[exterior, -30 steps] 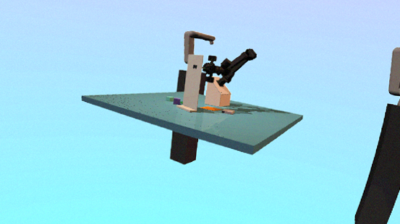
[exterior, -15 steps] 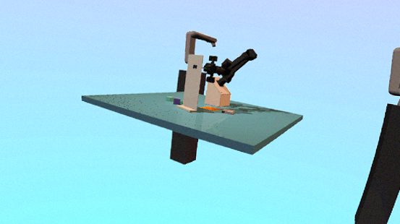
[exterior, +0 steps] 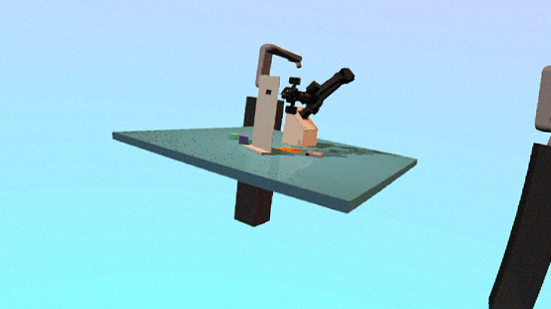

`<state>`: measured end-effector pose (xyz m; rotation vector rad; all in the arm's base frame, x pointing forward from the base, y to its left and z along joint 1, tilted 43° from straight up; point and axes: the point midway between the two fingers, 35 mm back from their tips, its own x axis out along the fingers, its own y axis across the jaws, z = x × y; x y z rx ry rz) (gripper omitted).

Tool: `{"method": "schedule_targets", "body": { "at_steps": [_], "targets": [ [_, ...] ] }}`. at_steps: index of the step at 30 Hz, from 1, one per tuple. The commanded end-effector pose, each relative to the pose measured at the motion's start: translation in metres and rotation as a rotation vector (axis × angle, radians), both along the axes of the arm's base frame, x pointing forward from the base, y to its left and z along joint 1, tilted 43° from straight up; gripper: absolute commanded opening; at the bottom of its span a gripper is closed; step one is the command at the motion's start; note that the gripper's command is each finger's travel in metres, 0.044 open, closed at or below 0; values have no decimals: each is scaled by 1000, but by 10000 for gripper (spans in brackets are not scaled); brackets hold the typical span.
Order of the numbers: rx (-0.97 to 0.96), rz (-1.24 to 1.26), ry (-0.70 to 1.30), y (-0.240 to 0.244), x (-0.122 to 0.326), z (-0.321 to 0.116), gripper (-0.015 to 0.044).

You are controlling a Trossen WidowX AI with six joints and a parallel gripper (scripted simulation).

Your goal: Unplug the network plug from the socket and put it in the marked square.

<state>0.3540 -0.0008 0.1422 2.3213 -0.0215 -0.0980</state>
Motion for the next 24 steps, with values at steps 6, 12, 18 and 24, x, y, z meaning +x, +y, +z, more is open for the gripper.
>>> {"method": "schedule_targets", "body": {
  "at_steps": [6, 12, 18, 24],
  "targets": [
    [0, 0, 0, 0, -2, 1, 0],
    [0, -1, 1, -9, -4, 9, 0],
    [0, -2, 2, -19, -8, 18, 0],
    [1, -3, 2, -29, -13, 27, 0]
  ]
}}
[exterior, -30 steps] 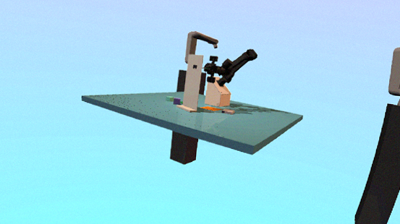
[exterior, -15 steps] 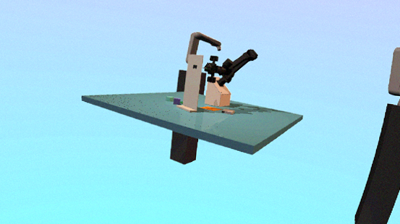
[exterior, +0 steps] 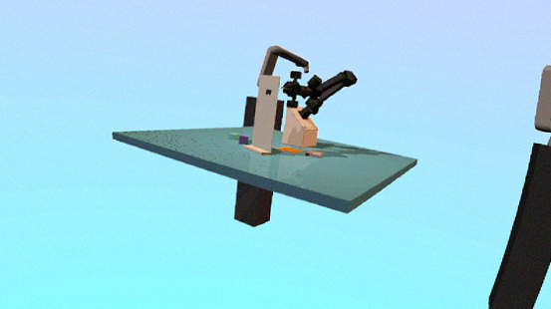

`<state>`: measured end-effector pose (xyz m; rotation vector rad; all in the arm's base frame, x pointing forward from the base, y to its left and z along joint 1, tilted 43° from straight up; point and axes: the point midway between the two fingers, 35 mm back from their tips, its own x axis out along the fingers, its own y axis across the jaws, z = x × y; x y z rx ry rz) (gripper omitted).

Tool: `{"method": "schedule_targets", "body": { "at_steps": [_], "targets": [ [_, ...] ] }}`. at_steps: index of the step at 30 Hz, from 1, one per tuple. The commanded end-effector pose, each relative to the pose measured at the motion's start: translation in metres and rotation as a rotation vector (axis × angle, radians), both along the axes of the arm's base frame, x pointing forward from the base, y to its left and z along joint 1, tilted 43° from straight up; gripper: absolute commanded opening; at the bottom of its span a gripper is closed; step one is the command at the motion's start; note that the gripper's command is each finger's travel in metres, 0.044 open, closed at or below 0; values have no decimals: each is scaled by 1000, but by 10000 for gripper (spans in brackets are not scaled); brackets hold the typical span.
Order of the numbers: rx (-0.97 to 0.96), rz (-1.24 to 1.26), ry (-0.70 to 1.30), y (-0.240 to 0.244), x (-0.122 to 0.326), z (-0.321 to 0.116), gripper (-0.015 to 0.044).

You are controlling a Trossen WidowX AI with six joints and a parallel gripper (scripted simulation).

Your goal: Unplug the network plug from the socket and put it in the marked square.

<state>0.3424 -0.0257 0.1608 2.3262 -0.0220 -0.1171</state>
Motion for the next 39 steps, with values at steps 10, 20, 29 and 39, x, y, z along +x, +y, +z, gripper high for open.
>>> {"method": "schedule_targets", "body": {
  "at_steps": [10, 20, 29, 39],
  "targets": [
    [-4, 2, -10, -18, -13, 22, 0],
    [-84, 132, 68, 0, -9, -3, 0],
    [-179, 322, 150, 26, -10, -39, 0],
    [-262, 538, 205, 55, -19, -74, 0]
  ]
}}
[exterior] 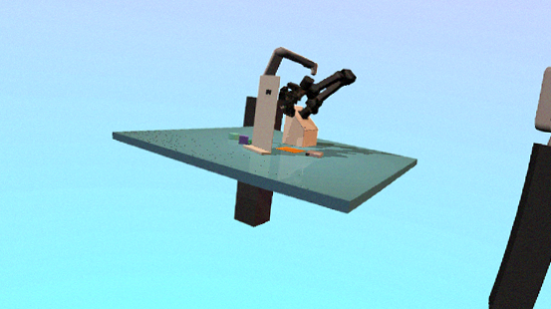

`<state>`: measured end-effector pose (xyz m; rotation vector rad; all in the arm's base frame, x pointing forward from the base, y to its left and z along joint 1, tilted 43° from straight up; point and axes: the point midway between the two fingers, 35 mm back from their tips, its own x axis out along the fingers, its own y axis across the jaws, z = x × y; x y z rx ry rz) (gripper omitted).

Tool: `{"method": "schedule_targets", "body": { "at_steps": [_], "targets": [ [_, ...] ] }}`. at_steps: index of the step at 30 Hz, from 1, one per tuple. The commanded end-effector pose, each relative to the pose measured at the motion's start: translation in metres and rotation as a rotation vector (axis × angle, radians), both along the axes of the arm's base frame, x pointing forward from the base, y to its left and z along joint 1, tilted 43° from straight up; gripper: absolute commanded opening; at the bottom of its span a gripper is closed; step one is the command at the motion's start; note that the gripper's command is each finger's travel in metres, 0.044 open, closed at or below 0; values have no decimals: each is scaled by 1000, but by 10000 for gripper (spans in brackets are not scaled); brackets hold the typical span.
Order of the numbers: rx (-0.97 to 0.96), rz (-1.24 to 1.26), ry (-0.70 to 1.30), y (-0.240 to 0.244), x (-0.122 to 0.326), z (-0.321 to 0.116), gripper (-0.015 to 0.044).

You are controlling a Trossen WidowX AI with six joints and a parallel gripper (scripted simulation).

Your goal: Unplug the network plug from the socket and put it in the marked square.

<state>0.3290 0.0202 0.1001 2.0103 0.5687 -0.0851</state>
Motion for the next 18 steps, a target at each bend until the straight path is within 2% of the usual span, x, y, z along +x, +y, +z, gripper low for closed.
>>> {"method": "schedule_targets", "body": {
  "at_steps": [1, 18],
  "targets": [
    [-24, 87, 29, 12, -7, -16, 0],
    [-71, 455, 61, 56, -40, -63, 0]
  ]
}}
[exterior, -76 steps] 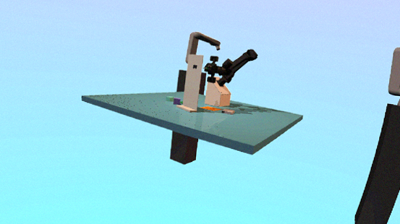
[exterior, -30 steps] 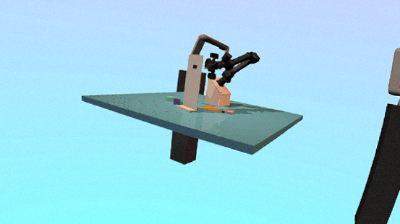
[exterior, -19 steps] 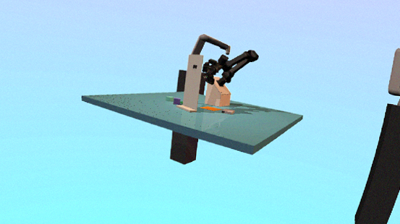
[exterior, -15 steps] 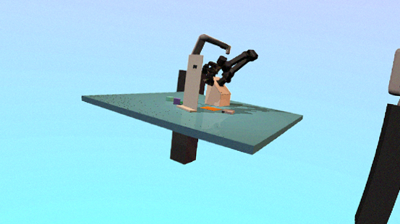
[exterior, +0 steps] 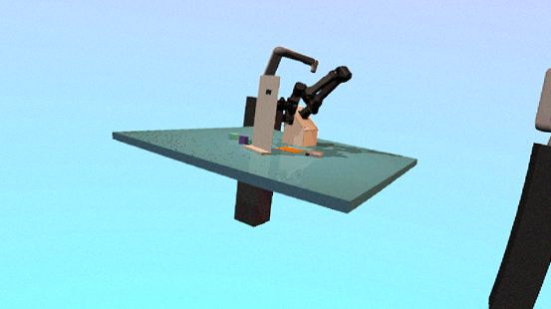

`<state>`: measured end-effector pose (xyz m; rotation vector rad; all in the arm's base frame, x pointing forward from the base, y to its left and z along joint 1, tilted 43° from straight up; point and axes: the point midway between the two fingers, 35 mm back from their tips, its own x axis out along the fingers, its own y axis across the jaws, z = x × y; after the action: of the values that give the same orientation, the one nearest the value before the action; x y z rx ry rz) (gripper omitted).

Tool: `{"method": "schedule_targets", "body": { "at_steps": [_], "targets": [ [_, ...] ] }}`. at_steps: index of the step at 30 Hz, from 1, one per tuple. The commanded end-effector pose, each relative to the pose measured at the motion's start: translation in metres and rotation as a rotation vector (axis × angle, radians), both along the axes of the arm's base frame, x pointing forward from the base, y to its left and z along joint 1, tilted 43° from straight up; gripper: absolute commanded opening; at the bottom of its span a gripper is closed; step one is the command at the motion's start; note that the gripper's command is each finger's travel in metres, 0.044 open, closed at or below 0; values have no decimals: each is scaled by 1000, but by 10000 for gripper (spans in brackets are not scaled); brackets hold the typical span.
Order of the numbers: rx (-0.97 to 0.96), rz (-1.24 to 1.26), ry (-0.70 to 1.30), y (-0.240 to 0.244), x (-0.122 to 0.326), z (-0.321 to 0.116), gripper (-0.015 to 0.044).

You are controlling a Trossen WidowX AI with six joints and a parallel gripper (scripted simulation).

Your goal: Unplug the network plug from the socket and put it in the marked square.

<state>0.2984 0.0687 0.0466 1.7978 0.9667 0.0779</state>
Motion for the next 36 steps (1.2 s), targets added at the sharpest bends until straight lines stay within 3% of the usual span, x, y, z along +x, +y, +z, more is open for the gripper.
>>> {"method": "schedule_targets", "body": {
  "at_steps": [1, 17, 36],
  "targets": [
    [3, 85, 11, 10, -12, -12, 0],
    [60, 383, -17, 42, -54, -36, 0],
    [57, 388, -15, 48, -53, -44, 0]
  ]
}}
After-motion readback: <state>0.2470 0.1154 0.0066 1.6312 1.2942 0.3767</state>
